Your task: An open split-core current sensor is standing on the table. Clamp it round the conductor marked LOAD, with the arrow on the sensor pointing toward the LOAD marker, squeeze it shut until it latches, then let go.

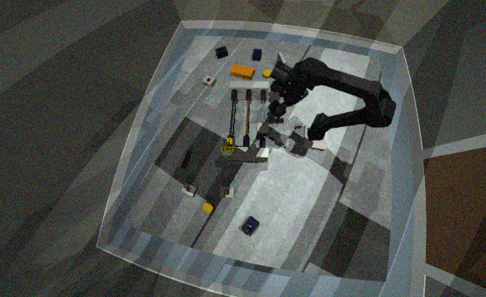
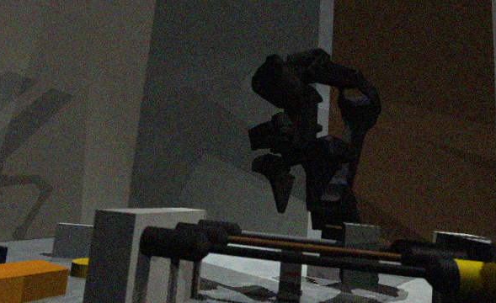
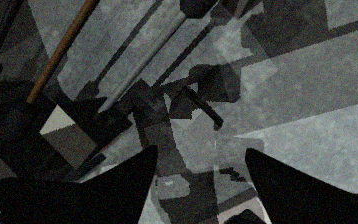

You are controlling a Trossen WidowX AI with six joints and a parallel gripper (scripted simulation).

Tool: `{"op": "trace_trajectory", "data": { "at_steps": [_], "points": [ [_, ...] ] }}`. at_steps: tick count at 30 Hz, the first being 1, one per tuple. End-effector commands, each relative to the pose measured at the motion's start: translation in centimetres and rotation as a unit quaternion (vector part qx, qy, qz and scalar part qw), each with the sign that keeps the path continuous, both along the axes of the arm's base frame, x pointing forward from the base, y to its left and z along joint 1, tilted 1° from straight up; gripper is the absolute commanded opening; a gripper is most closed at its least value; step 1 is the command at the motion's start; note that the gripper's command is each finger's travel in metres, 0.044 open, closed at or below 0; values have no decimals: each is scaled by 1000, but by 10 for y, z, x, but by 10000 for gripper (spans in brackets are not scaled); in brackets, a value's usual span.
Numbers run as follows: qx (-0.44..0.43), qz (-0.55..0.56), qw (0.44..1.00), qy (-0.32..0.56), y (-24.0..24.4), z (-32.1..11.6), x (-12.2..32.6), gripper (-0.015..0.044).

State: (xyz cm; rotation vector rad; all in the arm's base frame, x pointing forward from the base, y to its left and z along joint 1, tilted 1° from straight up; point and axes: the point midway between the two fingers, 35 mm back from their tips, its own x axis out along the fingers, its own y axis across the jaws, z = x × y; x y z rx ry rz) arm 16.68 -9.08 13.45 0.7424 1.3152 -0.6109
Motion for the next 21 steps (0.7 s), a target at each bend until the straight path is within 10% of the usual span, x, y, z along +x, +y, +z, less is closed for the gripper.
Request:
{"op": "trace_trajectory", "data": {
  "at_steps": [1,21],
  "points": [
    [31,-341,937,70,0,-2,17,320],
    [31,-347,935,71,-1,-19,20,320]
  ]
}}
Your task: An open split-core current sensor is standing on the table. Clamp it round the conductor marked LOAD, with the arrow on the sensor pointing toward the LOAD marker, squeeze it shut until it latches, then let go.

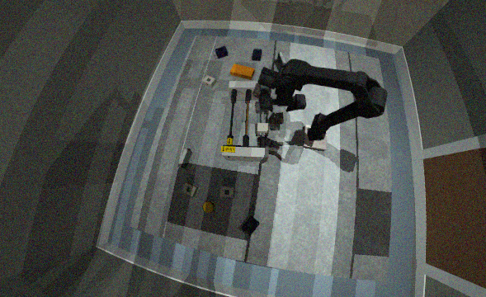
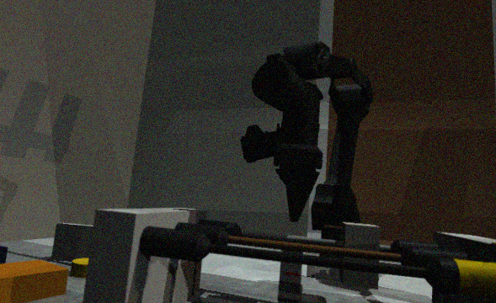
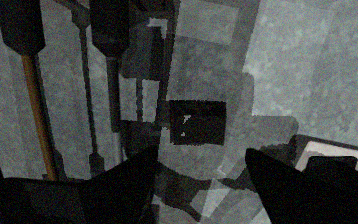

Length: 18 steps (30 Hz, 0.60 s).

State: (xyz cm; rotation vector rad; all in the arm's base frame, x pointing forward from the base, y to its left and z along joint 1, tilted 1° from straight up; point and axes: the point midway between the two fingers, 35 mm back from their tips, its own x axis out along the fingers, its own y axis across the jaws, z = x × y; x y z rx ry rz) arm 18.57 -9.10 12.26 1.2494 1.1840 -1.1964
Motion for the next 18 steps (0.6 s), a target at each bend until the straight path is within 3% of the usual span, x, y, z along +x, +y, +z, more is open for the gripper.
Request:
{"op": "trace_trajectory", "data": {
  "at_steps": [1,18],
  "points": [
    [0,-3,1000,5,-1,-8,1,320],
    [0,-3,1000,5,0,-36,1,320]
  ]
}}
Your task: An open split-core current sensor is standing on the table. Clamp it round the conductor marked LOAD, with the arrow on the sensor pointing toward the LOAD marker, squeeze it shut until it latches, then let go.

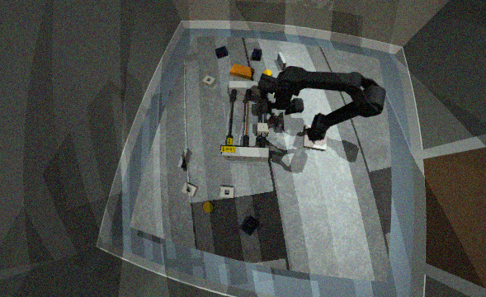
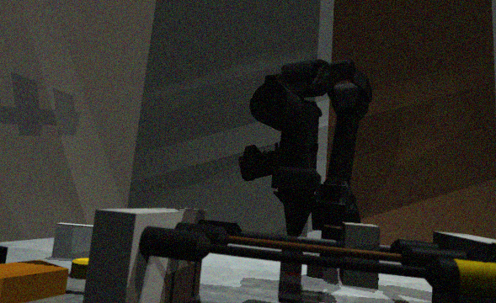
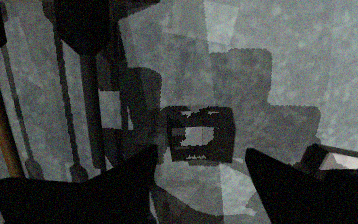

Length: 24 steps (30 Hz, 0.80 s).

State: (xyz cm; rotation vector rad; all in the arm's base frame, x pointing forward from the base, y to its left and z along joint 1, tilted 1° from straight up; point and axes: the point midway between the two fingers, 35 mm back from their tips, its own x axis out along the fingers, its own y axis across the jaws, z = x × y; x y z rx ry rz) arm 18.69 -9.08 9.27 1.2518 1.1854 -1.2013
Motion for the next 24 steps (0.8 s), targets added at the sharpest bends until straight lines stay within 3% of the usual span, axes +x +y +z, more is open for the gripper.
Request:
{"op": "trace_trajectory", "data": {
  "at_steps": [1,10,24],
  "points": [
    [0,-1,1000,4,0,-8,0,320],
    [0,-1,1000,4,0,-20,-1,320],
    [0,0,1000,1,1,-16,-1,227]
  ]
}}
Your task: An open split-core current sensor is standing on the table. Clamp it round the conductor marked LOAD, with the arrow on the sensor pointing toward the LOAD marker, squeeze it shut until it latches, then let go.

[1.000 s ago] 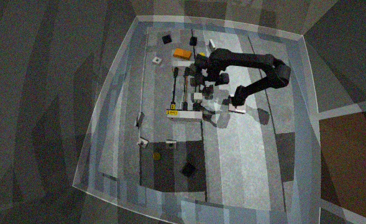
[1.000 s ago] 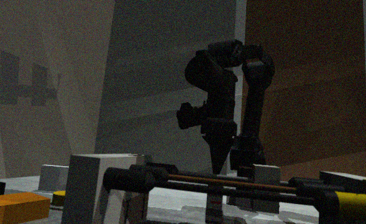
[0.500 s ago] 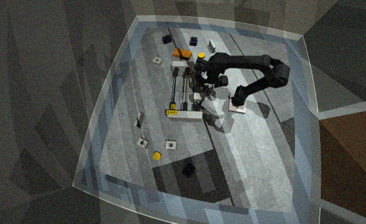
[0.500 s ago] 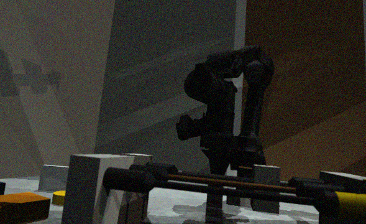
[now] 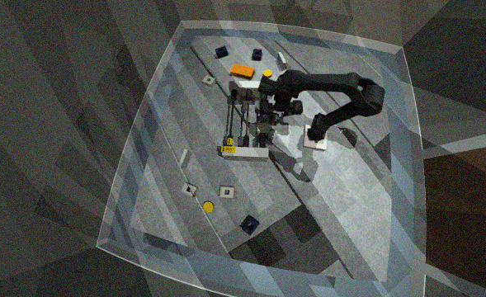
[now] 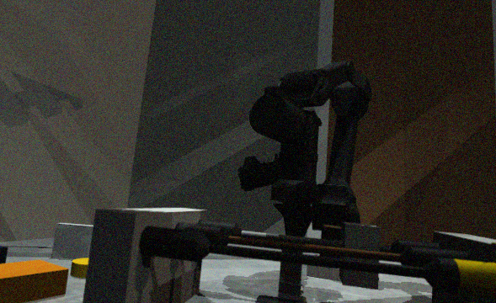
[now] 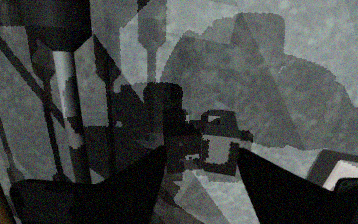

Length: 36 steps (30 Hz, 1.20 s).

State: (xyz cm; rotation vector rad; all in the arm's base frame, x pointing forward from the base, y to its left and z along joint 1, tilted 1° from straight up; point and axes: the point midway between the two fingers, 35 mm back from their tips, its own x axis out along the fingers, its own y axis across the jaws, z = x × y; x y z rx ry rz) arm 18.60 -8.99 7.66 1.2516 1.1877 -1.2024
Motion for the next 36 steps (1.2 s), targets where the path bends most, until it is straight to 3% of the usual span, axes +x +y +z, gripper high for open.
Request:
{"op": "trace_trajectory", "data": {
  "at_steps": [1,4,12,36],
  "points": [
    [0,0,1000,0,0,0,0,220],
    [0,0,1000,0,0,0,0,200],
    [0,0,1000,0,-2,24,3,0],
    [-2,-2,1000,0,-6,111,9,0]
  ]
}}
